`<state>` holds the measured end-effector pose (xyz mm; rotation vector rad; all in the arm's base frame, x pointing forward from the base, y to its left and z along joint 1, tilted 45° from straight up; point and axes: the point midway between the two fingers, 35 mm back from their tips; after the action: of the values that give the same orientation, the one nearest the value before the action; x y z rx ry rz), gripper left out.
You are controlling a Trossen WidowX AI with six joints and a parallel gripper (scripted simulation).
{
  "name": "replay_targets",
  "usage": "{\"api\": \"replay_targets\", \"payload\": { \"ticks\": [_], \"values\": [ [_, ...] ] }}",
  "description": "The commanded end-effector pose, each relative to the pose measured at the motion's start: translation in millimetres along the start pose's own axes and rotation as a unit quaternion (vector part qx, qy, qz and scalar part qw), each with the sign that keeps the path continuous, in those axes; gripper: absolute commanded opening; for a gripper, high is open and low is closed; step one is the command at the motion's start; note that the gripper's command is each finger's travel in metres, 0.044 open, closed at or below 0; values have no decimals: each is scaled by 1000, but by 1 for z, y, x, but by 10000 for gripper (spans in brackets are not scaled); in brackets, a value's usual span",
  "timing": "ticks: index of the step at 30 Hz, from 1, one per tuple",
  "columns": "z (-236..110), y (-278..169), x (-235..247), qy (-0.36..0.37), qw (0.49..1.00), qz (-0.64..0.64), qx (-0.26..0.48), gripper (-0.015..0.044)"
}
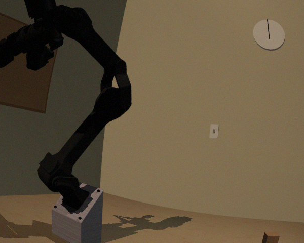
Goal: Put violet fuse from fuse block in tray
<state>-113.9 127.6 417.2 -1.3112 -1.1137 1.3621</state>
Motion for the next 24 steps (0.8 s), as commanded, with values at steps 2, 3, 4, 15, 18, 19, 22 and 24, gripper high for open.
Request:
{"api": "replay_targets", "payload": {
  "ticks": [2,3,4,15,18,19,22,24],
  "values": [
    [3,1,-6,-12,1000,-17,-3,53],
    [6,2,-15,-27,999,-38,-6,62],
    [10,3,-27,-46,997,-62,-11,62],
    [15,37,-199,-288,919,-267,-40,62],
    [-4,53,-242,-347,878,-327,-33,62],
    [-12,59,-255,-366,863,-347,-29,62],
    [-40,76,-287,-430,809,-400,-15,62],
    [-62,90,-307,-465,771,-436,-2,62]
  ]
}}
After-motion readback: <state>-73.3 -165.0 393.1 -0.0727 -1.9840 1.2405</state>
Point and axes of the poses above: the point midway between the two fingers, 35 mm back from their tips, its own z axis out along the fingers, its own x axis across the jaws, y = z × x, and after that the axes turned 9 degrees about z, right-handed
